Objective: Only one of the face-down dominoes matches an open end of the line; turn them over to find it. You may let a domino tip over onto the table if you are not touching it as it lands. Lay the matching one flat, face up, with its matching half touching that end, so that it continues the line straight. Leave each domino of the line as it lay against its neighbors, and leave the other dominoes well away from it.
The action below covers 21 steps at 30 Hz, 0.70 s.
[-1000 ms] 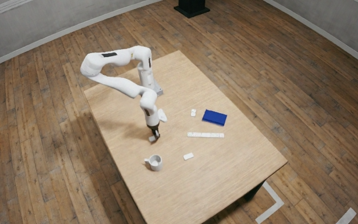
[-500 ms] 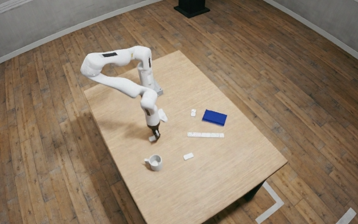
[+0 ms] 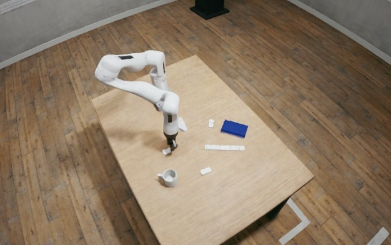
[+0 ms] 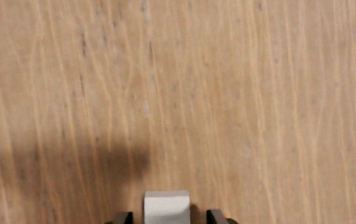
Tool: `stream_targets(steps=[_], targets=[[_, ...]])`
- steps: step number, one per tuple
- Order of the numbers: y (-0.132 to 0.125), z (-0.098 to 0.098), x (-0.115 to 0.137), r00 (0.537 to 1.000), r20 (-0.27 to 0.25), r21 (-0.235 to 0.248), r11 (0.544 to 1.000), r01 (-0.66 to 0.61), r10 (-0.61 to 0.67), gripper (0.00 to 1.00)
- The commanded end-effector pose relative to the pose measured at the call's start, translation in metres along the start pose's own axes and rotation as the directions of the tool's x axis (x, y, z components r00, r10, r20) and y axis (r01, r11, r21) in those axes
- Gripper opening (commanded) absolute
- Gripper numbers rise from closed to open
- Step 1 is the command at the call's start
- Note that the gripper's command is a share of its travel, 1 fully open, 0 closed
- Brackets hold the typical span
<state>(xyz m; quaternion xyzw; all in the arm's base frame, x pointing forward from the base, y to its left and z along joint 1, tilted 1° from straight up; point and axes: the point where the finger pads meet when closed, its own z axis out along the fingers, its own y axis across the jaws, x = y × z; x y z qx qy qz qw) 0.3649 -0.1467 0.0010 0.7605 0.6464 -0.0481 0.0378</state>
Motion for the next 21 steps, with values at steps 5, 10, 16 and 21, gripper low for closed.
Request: stream_targets(steps=[5, 10, 16, 21], targets=[[-0.001, 0.010, 0.002, 1.000, 0.003, 0.000, 1.000, 0.001, -0.001, 0.49], [-0.001, 0.019, 0.003, 1.000, 0.003, 0.000, 1.000, 0.001, -0.001, 0.49], [0.000, 0.025, 0.004, 1.000, 0.003, 0.000, 1.000, 0.001, -0.001, 0.49], [-0.001, 0.028, 0.005, 1.000, 0.003, 0.002, 1.000, 0.002, -0.002, 0.49]])
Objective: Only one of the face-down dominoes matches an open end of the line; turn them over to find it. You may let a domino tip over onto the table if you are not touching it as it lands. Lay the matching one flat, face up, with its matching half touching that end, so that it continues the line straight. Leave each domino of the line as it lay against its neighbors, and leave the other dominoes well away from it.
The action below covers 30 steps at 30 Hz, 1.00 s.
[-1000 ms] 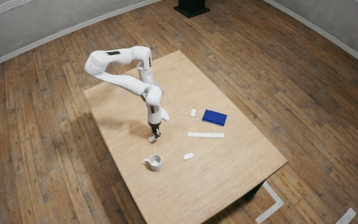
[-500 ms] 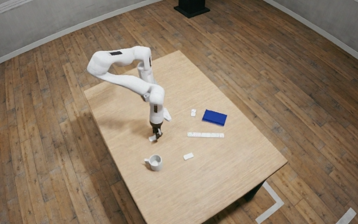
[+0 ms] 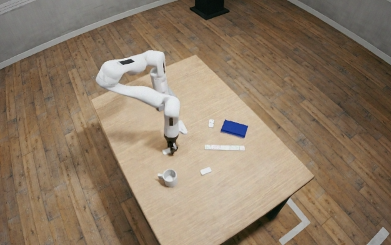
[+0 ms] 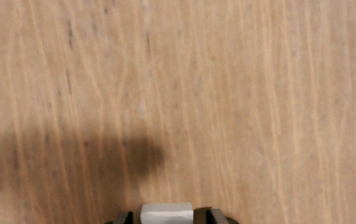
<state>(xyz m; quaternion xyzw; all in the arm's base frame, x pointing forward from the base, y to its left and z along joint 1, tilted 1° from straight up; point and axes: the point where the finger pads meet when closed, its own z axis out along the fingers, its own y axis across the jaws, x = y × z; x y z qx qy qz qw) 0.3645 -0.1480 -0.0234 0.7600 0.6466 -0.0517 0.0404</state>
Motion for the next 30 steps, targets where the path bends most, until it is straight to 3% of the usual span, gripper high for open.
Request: stream_targets(steps=[1, 18, 19, 30], targets=[[-0.0010, 0.0035, 0.0029, 1.000, -0.005, 0.001, 1.000, 0.001, -0.001, 0.49], [-0.0016, 0.0036, 0.0032, 1.000, -0.006, 0.003, 1.000, 0.001, -0.001, 0.49], [-0.0016, 0.0036, 0.0032, 1.000, -0.006, 0.003, 1.000, 0.001, -0.001, 0.31], [-0.0015, 0.0036, 0.0031, 1.000, -0.006, 0.003, 1.000, 0.001, -0.001, 0.31]])
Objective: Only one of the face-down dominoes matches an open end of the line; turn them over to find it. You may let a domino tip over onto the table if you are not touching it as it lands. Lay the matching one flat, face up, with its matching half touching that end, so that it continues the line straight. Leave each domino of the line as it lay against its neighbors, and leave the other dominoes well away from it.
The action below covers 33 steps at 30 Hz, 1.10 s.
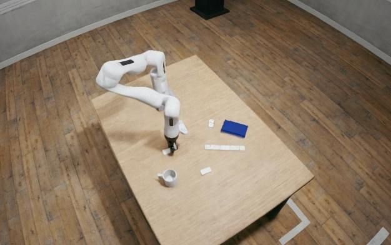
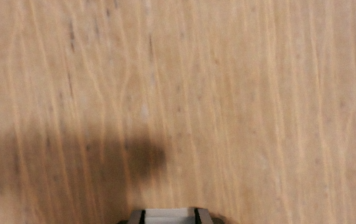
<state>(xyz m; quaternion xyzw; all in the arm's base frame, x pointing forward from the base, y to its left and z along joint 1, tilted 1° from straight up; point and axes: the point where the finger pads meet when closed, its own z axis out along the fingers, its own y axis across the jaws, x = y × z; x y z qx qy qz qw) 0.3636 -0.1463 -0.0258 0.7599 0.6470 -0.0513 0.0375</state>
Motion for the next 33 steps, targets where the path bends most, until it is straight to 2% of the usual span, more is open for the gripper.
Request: stream_targets(steps=[1, 24, 33], targets=[[0.000, 0.001, 0.001, 1.000, -0.002, -0.001, 1.000, 0.000, 0.000, 0.31], [-0.001, 0.001, 0.001, 1.000, -0.002, 0.000, 1.000, 0.000, 0.000, 0.31], [0.000, -0.010, 0.000, 1.000, -0.003, 0.000, 1.000, 0.006, -0.006, 0.31]])
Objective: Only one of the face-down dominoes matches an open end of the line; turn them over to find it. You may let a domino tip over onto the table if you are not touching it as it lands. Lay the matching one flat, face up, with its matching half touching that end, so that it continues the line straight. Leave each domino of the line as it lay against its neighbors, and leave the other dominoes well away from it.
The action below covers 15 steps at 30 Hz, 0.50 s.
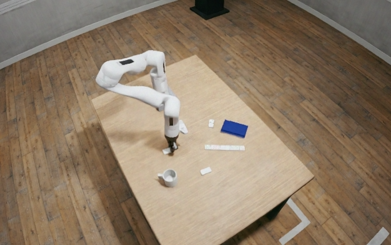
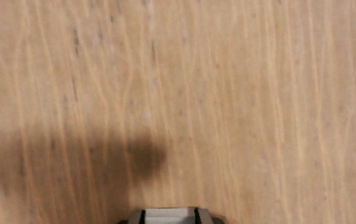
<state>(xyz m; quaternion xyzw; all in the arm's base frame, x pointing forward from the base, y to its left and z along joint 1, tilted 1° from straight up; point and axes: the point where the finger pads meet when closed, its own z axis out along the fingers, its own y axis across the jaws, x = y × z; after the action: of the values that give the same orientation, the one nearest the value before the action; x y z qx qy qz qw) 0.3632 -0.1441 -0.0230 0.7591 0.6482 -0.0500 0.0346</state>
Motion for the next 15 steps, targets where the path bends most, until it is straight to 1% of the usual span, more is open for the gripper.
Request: stream_targets(steps=[1, 6, 13, 15], targets=[[0.000, -0.011, -0.003, 1.000, 0.003, -0.003, 1.000, 0.000, 0.000, 0.31], [0.001, -0.037, -0.009, 1.000, 0.009, -0.002, 1.000, -0.002, 0.002, 0.31], [0.001, -0.079, -0.014, 1.000, 0.009, -0.002, 1.000, -0.002, 0.002, 0.31], [0.001, -0.079, -0.014, 1.000, 0.009, -0.002, 1.000, -0.002, 0.002, 0.31]])
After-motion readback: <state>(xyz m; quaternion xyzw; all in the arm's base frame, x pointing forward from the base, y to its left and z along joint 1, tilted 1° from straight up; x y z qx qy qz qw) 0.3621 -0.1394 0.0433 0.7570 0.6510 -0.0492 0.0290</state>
